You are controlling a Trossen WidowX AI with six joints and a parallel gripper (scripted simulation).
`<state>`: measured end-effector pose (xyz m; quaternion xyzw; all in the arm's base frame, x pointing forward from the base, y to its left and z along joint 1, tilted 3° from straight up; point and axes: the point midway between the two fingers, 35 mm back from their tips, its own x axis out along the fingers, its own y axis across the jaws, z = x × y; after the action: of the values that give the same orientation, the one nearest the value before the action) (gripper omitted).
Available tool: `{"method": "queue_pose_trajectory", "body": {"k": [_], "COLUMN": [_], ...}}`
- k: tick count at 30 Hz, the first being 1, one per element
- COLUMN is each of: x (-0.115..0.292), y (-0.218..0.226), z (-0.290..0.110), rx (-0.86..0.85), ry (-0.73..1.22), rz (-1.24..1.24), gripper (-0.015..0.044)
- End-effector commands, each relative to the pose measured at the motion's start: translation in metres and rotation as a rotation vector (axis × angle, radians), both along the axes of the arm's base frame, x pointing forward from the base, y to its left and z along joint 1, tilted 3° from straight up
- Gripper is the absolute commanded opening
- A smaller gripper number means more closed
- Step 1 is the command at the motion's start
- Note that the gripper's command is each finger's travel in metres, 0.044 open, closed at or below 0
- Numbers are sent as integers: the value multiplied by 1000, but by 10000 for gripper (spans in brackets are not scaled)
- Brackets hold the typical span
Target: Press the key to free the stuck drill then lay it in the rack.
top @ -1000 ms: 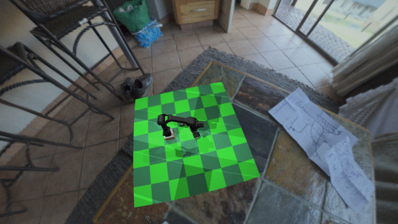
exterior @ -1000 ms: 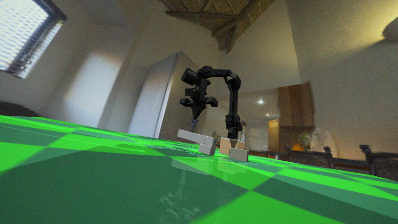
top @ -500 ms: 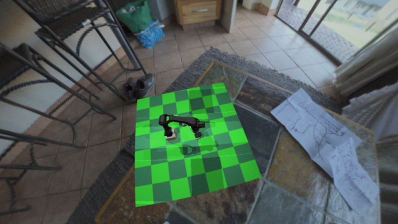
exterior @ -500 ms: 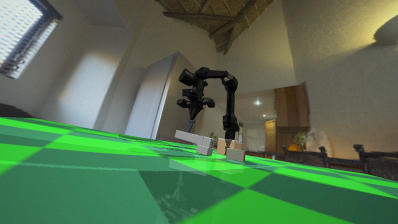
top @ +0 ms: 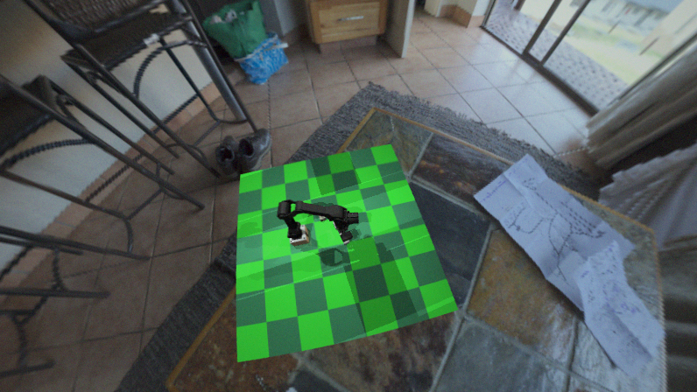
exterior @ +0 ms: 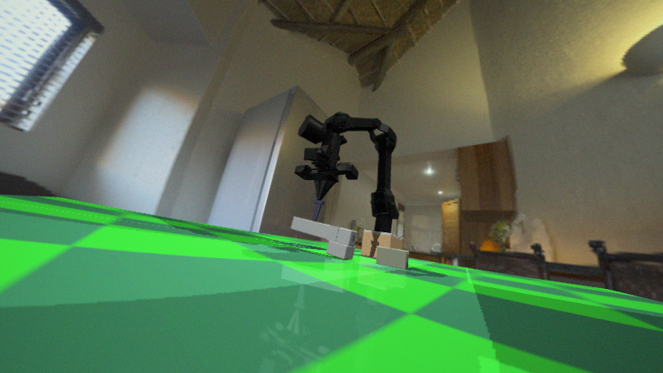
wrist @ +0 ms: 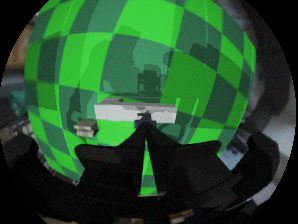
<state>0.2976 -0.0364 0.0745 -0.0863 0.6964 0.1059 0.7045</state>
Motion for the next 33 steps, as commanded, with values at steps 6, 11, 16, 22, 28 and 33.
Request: {"method": "queue_pose_trajectory", "body": {"k": [6, 11, 16, 22, 28, 33], "x": [-6, -6, -7, -7, -7, -7], "y": [-5, -5, -5, -6, -6, -7], "z": [-15, -17, -18, -20, -22, -24], "rx": [-10, -10, -10, -10, -10, -10], "ry": [31, 31, 31, 31, 31, 31], "rz": [-3, -3, -3, -3, -3, -3], "gripper": [0, 0, 0, 0, 0, 0]}}
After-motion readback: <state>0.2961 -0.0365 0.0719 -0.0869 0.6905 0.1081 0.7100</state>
